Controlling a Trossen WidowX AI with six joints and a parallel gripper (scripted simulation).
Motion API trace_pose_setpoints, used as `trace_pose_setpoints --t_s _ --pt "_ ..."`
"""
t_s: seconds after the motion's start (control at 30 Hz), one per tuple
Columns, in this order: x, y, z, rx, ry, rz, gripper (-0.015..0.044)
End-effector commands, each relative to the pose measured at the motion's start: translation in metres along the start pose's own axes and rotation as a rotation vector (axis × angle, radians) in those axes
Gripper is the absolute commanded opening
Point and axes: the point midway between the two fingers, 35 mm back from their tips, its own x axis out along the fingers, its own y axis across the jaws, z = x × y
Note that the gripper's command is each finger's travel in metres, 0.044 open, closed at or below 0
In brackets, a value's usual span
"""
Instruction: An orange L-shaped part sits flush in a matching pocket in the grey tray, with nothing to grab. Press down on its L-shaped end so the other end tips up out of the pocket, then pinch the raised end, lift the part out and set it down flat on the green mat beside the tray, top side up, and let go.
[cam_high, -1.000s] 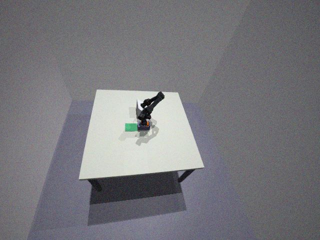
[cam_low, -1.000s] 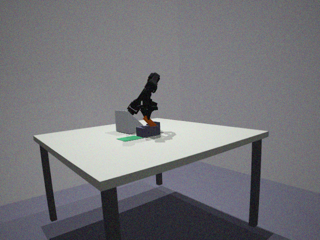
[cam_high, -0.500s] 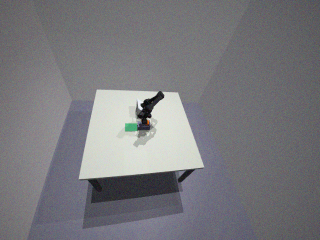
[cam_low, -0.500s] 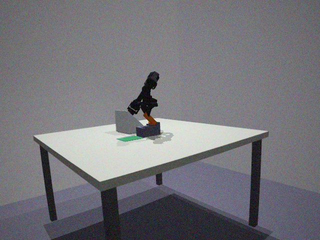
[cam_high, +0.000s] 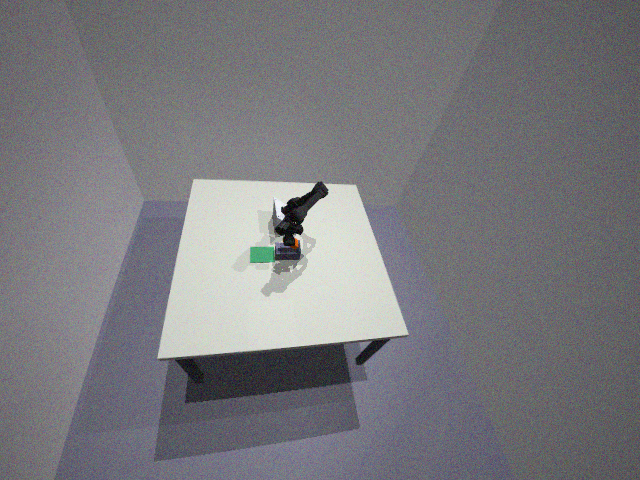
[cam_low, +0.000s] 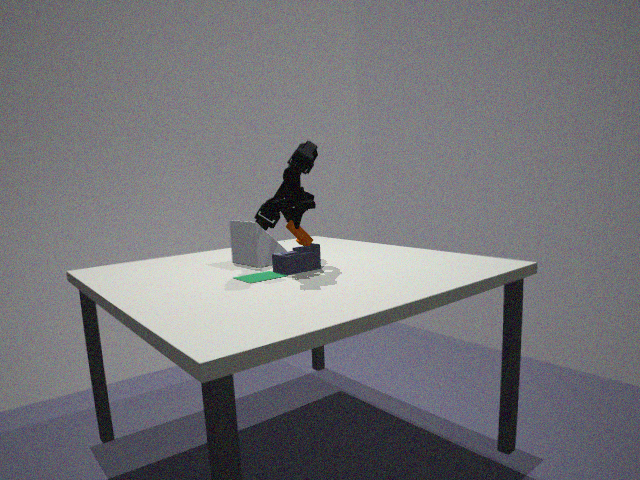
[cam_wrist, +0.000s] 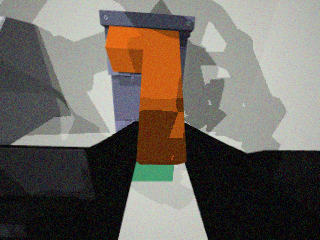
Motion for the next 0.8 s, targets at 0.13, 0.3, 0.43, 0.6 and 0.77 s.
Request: trace_pose_setpoints --t_s 0.13,0.3,0.43,0.6,0.77 --pt "-0.005 -0.001 -0.010 -0.010 0.010 -0.010 0.0000" --pt "-0.002 0.001 -0.036 -0.010 0.011 -0.010 0.0000" --pt "-0.002 0.004 -0.057 -0.010 0.013 -0.011 0.0000" --pt "-0.002 0.007 -0.083 -0.010 0.015 -0.011 0.0000" --pt "-0.003 0.009 -0.110 -0.010 0.017 -0.011 0.0000"
